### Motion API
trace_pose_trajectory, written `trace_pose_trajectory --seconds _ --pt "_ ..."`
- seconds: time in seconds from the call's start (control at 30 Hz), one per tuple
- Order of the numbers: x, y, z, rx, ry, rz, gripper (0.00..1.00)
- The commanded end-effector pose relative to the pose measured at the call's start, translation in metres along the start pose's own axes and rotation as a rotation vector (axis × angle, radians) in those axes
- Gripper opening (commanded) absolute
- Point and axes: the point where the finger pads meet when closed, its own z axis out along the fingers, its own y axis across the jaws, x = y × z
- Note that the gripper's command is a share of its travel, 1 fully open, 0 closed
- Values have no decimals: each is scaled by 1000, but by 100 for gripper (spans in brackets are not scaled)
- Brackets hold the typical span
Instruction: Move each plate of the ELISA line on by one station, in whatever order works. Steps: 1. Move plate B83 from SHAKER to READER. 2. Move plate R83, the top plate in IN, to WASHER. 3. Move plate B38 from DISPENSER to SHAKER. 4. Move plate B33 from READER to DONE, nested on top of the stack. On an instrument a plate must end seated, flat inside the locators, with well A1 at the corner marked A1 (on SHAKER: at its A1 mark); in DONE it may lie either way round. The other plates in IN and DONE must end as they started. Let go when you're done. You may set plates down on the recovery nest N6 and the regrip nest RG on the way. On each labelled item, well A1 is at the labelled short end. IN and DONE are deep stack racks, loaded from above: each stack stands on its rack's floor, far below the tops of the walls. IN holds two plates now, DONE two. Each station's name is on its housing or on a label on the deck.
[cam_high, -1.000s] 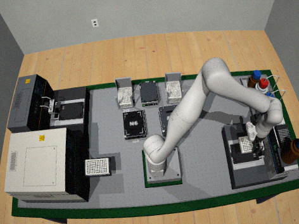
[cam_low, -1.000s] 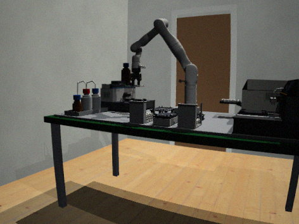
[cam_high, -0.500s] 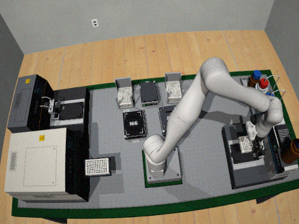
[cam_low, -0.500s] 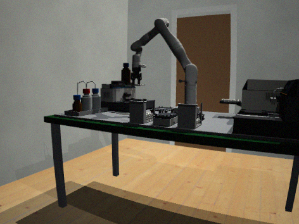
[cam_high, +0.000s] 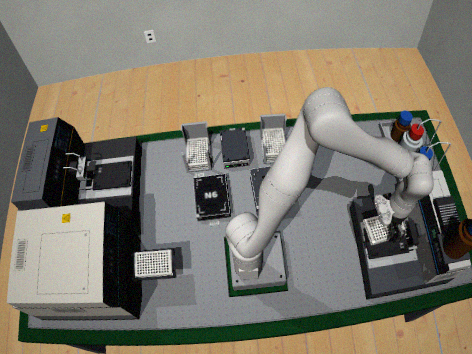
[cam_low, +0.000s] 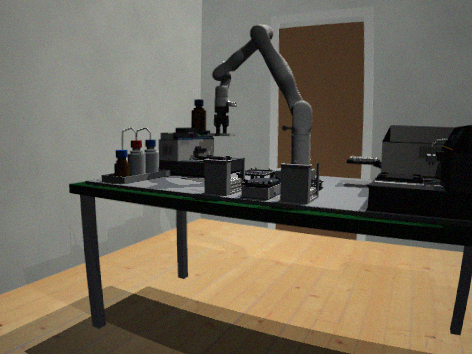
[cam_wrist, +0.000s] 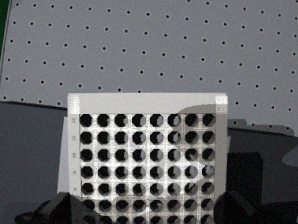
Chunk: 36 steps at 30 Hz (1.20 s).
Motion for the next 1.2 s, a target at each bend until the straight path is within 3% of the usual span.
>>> trace_pose_trajectory --seconds 0.0,1.17 --pt "12 2 -1 0 -3 -1 94" --pt "108 18 0 1 -3 -249 94"
